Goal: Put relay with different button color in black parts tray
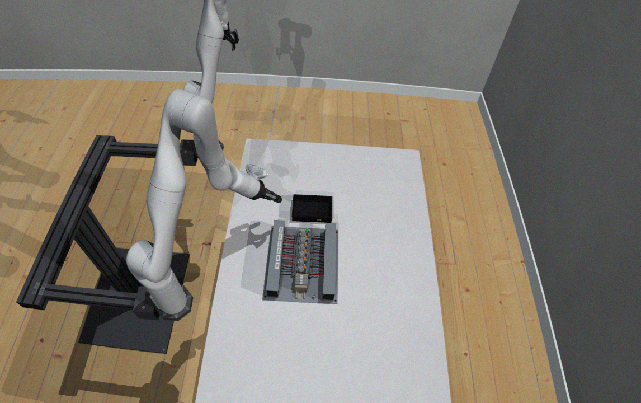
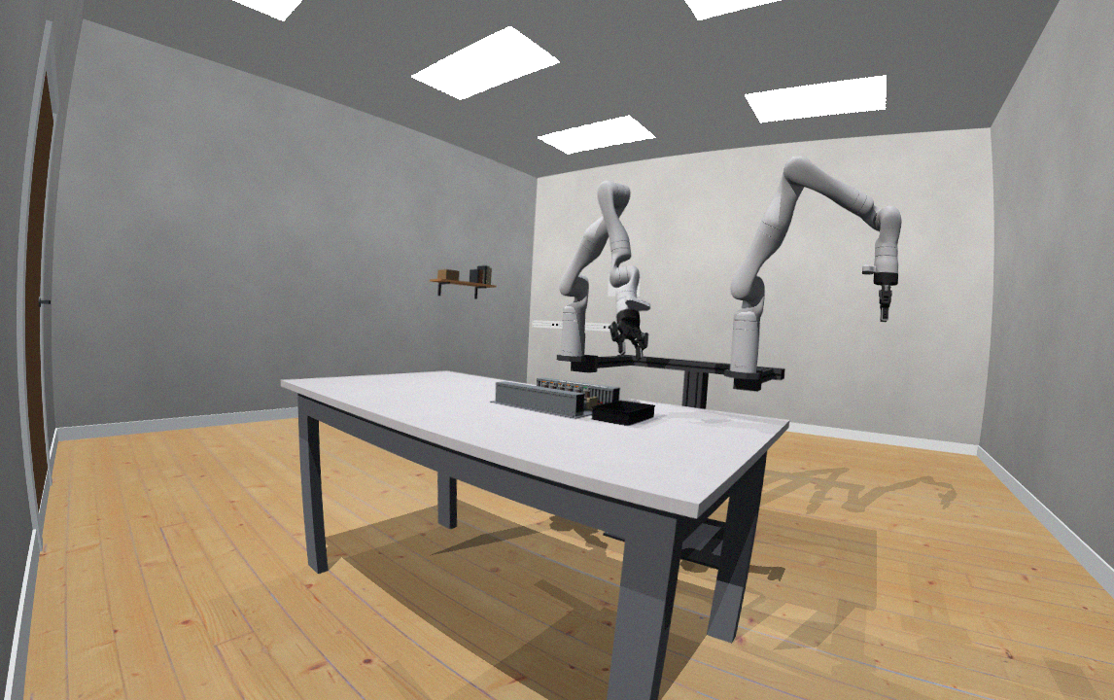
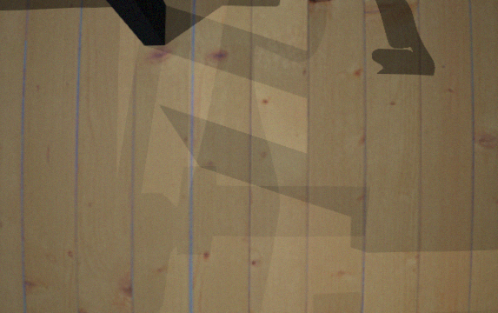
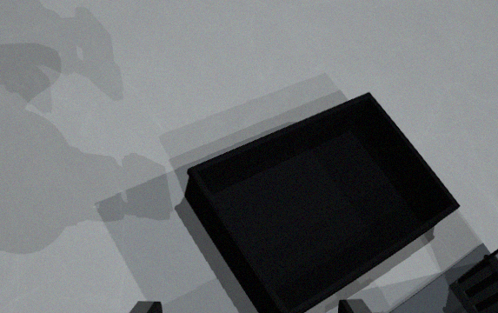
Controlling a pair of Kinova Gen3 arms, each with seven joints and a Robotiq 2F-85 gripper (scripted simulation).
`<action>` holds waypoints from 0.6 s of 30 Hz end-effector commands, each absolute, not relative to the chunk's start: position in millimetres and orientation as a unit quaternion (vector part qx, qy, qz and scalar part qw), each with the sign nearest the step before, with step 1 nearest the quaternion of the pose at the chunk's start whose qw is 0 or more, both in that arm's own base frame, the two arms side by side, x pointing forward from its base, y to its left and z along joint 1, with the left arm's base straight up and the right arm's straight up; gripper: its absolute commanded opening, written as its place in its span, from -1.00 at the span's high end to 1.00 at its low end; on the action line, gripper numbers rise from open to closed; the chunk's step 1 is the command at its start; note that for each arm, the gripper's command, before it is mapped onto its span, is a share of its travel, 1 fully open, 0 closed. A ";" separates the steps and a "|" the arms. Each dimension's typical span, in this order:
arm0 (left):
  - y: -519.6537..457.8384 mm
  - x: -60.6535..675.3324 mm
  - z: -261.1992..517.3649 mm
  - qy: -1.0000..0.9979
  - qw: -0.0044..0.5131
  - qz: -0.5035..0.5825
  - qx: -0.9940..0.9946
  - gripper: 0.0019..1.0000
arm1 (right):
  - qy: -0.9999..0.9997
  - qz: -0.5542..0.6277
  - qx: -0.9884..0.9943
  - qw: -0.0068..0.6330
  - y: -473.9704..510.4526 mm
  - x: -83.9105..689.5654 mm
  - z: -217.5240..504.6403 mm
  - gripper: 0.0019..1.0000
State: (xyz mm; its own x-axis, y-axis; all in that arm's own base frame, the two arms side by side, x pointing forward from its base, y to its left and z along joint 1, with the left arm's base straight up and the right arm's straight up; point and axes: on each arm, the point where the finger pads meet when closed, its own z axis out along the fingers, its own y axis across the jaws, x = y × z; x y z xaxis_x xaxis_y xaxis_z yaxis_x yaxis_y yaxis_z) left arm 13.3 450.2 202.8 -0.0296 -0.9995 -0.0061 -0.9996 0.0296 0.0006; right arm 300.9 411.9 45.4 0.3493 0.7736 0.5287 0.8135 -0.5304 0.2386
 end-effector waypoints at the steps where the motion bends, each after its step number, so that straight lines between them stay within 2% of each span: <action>1: 450.5 13.3 203.4 0.717 0.003 0.003 -0.697 -1.00 | -0.483 -0.304 -0.821 0.033 412.4 301.2 46.2 -0.30; 18: 450.5 13.3 203.4 0.717 0.003 0.003 -0.697 -1.00 | -0.486 -0.301 -0.820 0.033 412.4 302.3 45.2 -0.30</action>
